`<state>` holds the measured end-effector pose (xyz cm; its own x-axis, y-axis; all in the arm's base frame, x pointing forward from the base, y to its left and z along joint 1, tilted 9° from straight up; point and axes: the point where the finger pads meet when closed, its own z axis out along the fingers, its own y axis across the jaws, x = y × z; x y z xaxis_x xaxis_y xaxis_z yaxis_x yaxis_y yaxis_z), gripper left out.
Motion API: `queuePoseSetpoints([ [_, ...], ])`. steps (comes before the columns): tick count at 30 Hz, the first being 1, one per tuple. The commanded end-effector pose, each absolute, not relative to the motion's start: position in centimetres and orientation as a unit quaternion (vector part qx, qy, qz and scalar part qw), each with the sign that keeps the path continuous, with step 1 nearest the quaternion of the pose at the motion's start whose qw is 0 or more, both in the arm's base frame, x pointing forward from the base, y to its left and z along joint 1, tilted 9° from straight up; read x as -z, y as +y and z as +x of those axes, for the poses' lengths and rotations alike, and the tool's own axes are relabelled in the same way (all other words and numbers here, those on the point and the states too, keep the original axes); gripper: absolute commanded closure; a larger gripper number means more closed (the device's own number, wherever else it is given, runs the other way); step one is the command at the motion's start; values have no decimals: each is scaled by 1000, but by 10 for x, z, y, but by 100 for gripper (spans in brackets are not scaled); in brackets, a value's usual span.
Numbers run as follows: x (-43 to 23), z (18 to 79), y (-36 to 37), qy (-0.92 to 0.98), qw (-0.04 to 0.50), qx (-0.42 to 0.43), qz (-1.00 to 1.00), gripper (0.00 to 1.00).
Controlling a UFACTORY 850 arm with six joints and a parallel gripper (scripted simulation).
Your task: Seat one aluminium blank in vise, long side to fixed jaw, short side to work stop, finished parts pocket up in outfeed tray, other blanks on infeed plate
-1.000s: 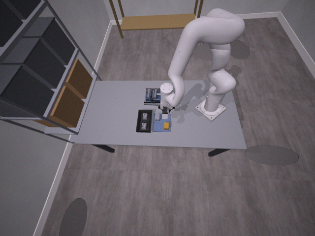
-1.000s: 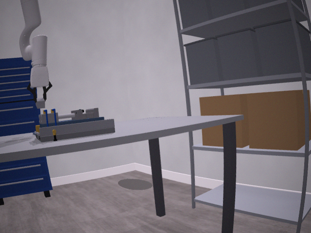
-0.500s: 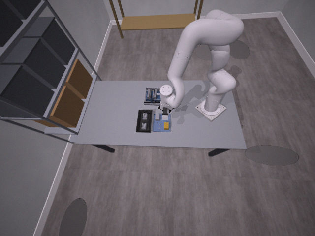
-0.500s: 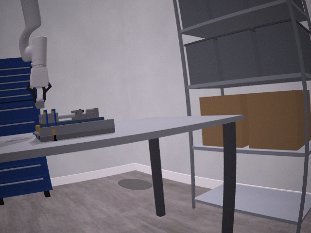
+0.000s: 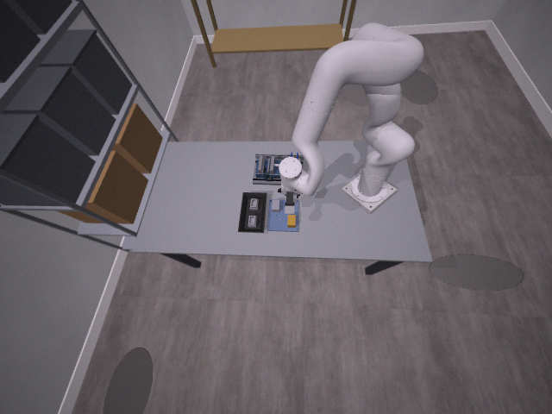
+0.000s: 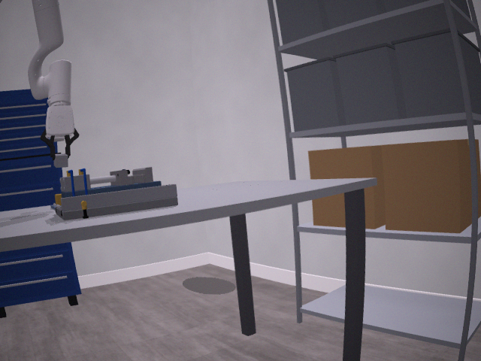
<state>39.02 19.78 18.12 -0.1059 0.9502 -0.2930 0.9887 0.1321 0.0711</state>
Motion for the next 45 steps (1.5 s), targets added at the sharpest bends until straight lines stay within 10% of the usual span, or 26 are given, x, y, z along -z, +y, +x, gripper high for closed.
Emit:
queuePoseSetpoints([
  [1,-182,391,198,736,154,85,654,100],
  [45,-185,396,199,723,211,115,648,100],
])
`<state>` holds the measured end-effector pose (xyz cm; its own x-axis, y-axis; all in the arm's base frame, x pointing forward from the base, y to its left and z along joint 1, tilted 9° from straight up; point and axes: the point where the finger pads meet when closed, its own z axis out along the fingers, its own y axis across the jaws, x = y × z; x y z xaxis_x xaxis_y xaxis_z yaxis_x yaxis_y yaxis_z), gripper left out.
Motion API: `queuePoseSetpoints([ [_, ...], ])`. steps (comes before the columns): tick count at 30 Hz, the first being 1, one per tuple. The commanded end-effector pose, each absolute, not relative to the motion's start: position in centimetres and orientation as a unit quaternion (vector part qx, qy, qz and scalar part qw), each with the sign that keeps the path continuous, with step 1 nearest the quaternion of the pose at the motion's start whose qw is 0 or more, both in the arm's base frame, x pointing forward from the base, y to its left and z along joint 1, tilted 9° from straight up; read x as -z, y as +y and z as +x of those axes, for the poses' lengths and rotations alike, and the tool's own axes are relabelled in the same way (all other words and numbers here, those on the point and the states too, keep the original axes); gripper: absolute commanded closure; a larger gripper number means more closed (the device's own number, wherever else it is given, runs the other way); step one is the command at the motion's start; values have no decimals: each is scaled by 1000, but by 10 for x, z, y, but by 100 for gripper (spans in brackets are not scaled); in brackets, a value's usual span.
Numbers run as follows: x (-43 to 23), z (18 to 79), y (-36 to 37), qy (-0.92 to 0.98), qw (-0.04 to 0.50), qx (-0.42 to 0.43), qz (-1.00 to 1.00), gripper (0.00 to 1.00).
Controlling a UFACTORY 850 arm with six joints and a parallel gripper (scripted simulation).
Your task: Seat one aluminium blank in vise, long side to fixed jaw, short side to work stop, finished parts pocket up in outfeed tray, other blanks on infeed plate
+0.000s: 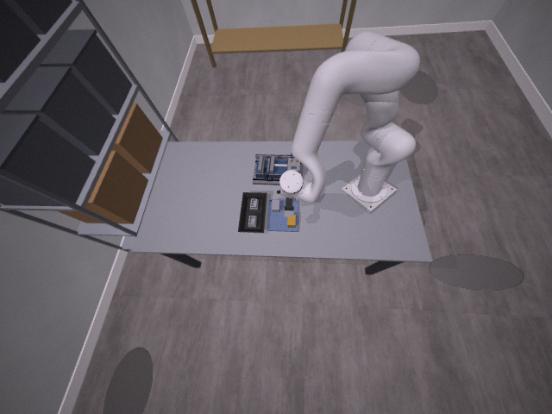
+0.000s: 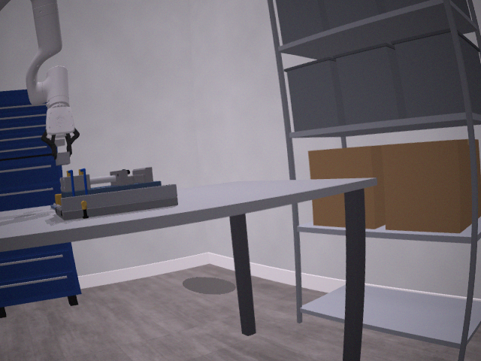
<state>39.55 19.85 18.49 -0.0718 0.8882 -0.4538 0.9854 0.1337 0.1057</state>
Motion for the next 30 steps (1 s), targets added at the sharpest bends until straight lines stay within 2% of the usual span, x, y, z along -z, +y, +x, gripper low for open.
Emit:
queuePoseSetpoints([
  [1,-185,396,199,723,211,115,648,100],
  [30,-174,397,207,723,211,115,648,100],
])
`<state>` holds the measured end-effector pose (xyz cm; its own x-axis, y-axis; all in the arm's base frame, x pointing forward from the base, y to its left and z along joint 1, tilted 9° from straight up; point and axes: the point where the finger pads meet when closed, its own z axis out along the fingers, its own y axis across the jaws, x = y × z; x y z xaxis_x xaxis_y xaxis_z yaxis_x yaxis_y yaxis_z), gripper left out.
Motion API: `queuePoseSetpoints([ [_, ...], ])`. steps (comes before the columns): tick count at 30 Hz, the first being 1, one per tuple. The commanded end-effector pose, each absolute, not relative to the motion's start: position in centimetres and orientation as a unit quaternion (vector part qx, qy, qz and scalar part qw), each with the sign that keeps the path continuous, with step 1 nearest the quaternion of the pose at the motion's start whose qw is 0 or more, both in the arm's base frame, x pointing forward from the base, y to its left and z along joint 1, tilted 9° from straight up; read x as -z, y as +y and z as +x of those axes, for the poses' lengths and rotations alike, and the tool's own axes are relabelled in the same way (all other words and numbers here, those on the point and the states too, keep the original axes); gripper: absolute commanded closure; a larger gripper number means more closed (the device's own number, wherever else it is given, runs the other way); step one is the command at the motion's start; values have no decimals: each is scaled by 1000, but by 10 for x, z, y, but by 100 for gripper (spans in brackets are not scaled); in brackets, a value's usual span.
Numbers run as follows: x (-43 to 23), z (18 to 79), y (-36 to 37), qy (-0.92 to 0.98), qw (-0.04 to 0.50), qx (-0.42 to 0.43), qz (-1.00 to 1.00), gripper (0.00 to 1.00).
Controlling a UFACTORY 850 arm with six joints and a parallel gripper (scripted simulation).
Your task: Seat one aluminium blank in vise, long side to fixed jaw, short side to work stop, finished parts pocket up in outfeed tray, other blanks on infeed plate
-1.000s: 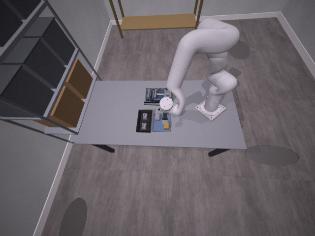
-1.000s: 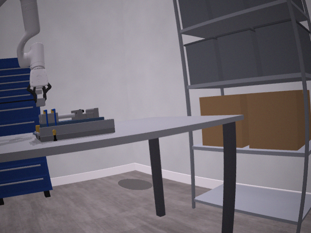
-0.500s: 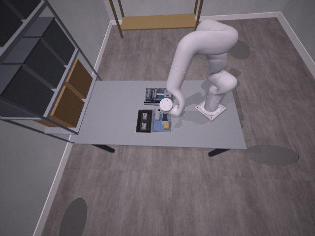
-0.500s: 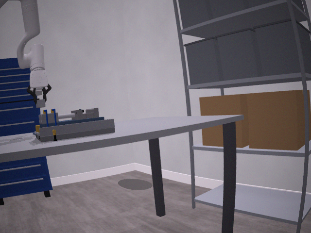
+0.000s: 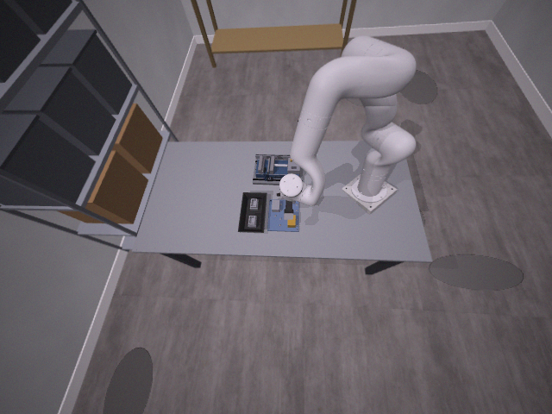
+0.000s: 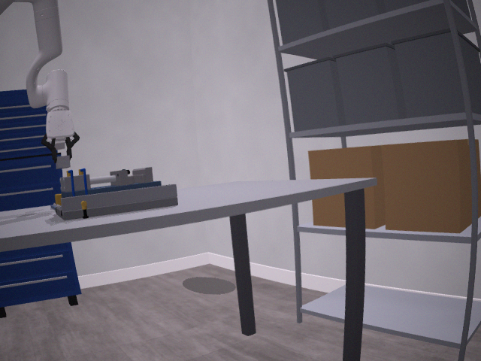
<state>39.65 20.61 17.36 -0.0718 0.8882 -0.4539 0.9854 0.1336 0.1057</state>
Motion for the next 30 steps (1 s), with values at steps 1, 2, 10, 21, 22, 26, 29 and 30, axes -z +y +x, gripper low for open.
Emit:
queuePoseSetpoints([
  [1,-174,397,207,723,211,115,648,100],
  [2,-174,397,207,723,211,115,648,100],
  [10,-174,397,207,723,211,115,648,100],
  [21,-173,397,207,723,211,115,648,100],
  [22,-172,397,206,723,211,115,648,100],
  [26,-170,398,206,723,211,115,648,100],
  [29,-168,398,206,723,211,115,648,100],
  [30,-167,398,206,723,211,115,648,100],
])
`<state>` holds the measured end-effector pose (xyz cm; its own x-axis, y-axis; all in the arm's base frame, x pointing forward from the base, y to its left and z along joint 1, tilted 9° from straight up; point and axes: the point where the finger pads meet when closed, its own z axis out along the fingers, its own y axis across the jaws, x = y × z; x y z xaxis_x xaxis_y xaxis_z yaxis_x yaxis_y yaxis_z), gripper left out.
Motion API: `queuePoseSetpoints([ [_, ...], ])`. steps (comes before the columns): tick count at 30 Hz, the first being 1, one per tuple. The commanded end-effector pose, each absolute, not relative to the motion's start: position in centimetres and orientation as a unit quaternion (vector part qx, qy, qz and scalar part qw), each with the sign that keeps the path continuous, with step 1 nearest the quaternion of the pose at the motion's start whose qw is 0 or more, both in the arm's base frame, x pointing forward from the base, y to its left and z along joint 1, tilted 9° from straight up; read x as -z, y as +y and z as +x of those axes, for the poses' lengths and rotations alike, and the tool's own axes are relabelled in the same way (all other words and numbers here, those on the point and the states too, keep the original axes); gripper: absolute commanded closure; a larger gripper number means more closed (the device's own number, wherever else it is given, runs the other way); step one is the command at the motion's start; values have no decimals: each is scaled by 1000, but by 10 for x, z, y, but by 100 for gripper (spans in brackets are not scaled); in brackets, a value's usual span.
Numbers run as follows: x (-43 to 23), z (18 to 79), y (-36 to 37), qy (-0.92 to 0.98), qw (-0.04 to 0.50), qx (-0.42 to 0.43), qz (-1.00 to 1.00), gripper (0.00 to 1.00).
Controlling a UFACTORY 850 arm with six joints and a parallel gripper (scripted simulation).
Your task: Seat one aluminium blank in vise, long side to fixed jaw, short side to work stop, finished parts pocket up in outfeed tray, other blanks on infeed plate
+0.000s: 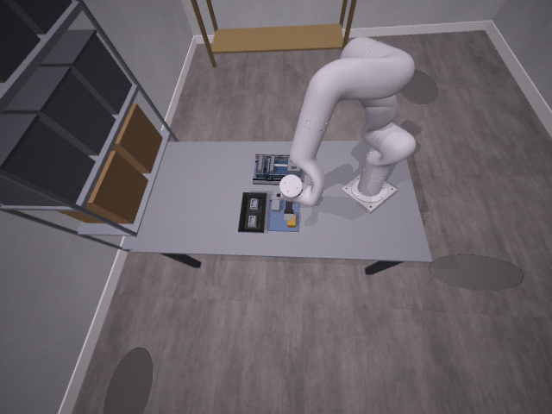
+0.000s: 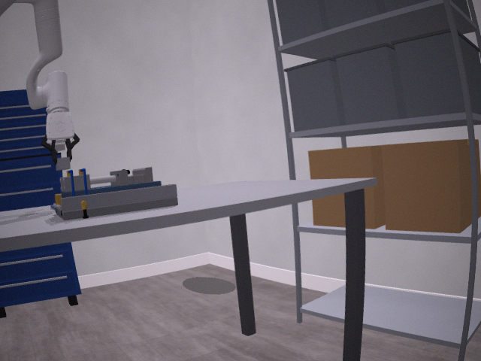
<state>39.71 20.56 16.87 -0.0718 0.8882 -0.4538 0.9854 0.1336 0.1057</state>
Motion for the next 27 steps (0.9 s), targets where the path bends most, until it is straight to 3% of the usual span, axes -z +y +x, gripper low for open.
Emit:
queuePoseSetpoints([
  [1,-166,398,206,723,211,115,648,100],
  [27,-127,403,201,723,211,115,648,100],
])
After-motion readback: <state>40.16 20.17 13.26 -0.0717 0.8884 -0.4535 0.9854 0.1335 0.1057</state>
